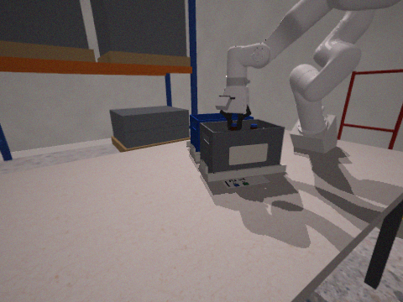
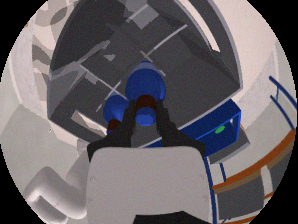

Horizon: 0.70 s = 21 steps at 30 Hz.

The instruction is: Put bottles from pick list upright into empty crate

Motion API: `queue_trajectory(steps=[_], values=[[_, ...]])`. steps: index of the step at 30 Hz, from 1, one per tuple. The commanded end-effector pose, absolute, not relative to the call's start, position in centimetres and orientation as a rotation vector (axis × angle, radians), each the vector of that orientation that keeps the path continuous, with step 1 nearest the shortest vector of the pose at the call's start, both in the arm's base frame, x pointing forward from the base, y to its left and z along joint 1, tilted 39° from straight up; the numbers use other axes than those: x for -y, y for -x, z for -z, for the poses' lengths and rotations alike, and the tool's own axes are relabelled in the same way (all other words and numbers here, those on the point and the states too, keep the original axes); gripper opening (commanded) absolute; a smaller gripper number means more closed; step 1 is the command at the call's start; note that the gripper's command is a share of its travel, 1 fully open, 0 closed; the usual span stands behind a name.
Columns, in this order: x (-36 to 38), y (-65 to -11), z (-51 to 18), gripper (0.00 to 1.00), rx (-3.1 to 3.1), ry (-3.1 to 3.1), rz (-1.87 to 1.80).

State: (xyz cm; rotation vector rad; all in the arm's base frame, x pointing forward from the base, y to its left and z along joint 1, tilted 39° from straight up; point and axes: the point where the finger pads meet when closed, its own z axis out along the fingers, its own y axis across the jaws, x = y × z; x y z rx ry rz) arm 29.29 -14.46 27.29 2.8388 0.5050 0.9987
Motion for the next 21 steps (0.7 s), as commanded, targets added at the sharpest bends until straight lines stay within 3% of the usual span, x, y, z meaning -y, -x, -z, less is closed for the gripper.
queue_trajectory(steps=[1, 21], values=[[14.50, -29.43, -27.31, 0.00, -0.505, -2.835, -1.001], [14.49, -29.71, -26.96, 0.00, -0.505, -2.835, -1.001]])
